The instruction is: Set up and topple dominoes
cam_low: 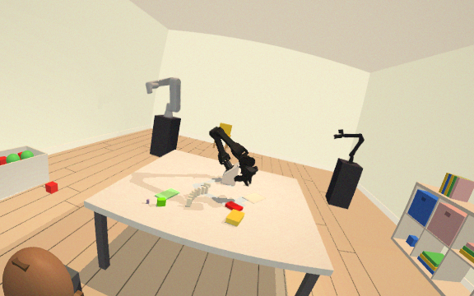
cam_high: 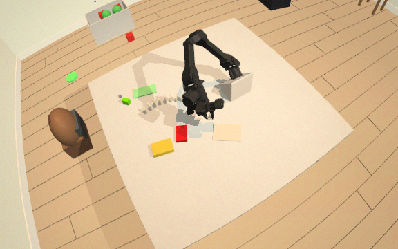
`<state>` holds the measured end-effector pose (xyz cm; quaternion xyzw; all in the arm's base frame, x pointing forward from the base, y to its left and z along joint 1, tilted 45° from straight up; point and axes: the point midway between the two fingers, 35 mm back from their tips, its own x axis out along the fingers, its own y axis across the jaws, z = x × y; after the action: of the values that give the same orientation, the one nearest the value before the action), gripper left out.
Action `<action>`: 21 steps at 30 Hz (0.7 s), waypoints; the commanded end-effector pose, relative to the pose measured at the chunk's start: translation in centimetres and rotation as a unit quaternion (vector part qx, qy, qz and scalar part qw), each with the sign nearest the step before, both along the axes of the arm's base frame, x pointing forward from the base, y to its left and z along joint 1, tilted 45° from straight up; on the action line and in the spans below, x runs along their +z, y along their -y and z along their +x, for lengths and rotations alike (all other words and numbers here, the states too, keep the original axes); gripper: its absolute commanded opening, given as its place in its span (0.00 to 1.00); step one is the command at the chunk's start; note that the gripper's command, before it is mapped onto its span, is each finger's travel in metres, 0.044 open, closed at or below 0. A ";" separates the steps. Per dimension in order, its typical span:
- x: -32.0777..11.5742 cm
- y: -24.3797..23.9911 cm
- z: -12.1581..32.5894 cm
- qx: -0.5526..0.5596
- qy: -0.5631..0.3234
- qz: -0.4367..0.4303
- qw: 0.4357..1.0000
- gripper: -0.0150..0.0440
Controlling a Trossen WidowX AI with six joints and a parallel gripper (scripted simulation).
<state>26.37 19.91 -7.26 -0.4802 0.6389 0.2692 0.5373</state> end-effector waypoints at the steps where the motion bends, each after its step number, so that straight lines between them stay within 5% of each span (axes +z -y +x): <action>1: -0.5 0.0 0.1 0.004 -0.001 0.045 0.999 0.44; 21: -1.5 0.6 0.8 0.037 0.033 0.228 0.972 0.44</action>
<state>27.10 19.35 -8.99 -0.3877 0.5495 0.3912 0.6283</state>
